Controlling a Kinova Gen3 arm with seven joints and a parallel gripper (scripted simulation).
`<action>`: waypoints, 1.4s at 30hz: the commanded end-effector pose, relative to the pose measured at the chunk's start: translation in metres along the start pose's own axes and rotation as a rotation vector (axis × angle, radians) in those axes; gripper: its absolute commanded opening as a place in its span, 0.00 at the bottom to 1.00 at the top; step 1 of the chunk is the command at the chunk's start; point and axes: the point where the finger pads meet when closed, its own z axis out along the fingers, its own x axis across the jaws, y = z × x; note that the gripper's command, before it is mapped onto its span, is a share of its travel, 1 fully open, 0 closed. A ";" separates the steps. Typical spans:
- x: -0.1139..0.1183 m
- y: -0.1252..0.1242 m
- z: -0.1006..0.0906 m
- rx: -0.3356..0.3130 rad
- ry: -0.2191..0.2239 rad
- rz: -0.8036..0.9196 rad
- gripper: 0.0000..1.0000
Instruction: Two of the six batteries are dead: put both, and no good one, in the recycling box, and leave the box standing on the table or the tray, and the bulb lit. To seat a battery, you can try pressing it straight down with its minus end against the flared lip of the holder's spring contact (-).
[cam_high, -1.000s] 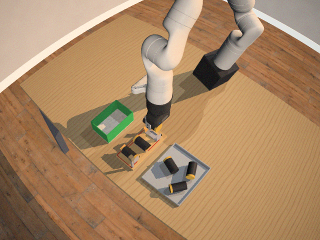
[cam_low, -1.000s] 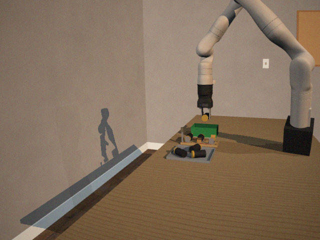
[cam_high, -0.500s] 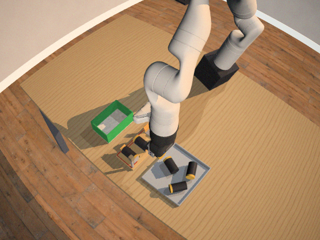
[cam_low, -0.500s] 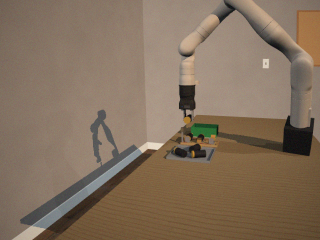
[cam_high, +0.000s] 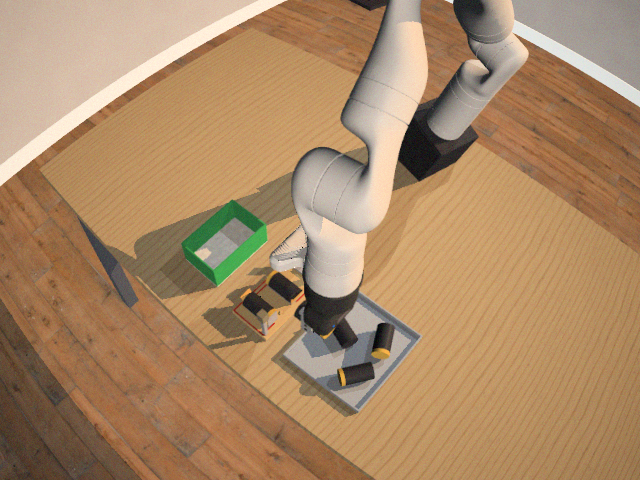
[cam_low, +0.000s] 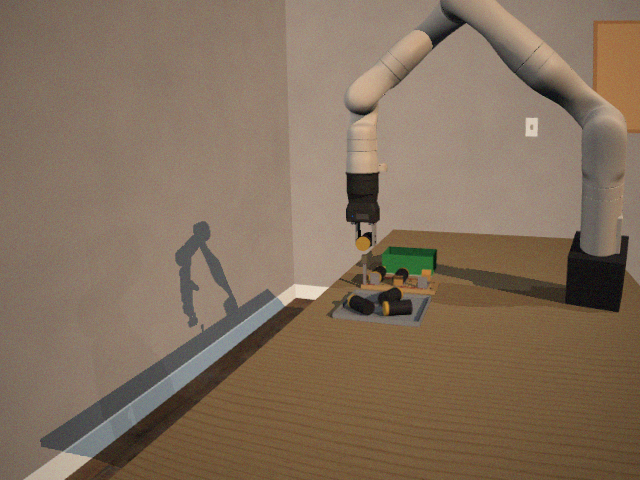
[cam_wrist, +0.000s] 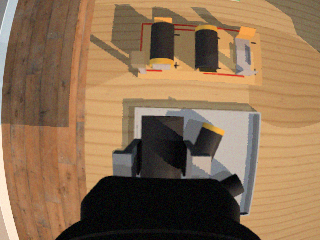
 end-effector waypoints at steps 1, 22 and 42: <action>-0.001 0.000 0.000 0.000 -0.001 -0.001 0.57; -0.001 0.000 0.001 0.000 -0.001 -0.001 0.57; -0.001 0.000 0.085 0.000 -0.001 -0.001 0.57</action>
